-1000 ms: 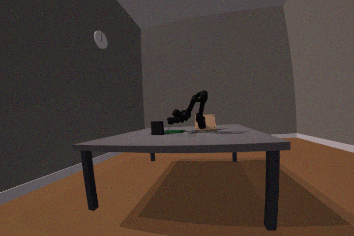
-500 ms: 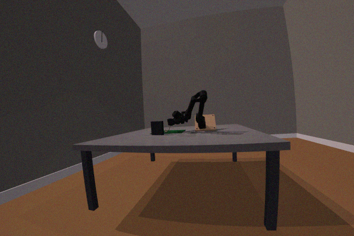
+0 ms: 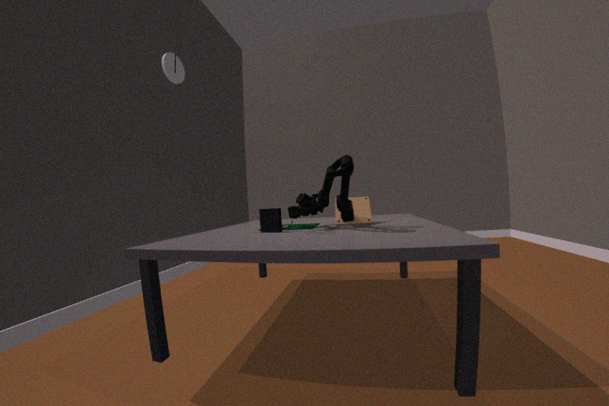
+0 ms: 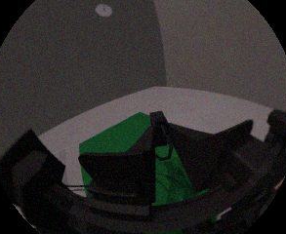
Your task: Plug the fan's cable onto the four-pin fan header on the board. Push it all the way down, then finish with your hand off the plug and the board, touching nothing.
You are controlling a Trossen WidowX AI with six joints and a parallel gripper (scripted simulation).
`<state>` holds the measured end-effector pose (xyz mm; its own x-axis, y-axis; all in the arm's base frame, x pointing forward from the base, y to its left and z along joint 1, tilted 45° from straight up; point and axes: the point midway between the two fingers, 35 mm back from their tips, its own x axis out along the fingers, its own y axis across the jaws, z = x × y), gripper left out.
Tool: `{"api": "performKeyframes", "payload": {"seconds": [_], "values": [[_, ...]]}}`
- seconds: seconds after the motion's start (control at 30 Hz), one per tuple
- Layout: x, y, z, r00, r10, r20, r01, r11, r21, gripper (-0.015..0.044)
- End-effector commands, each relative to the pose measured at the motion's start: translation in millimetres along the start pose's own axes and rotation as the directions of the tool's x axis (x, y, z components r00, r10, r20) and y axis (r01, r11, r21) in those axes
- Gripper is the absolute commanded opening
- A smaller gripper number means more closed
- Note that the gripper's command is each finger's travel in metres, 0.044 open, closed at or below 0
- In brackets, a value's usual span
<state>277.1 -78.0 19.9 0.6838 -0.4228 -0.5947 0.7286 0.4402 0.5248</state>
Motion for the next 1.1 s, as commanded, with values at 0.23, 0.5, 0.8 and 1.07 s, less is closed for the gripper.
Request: {"api": "performKeyframes", "payload": {"seconds": [0.23,0.5,0.8,1.07], "values": [[2.2,-1.6,-9.9,1.000,-0.008,0.000,0.008,1.000,0.002,0.0000],[3.4,-1.4,-16.7,1.000,-0.008,0.000,0.008,1.000,0.002,0.0000],[4.8,-1.1,-24.4,1.000,-0.008,-0.001,0.008,1.000,0.002,0.0000],[6.0,-1.0,-31.2,1.000,-0.009,-0.001,0.009,1.000,0.003,0.0000]]}}
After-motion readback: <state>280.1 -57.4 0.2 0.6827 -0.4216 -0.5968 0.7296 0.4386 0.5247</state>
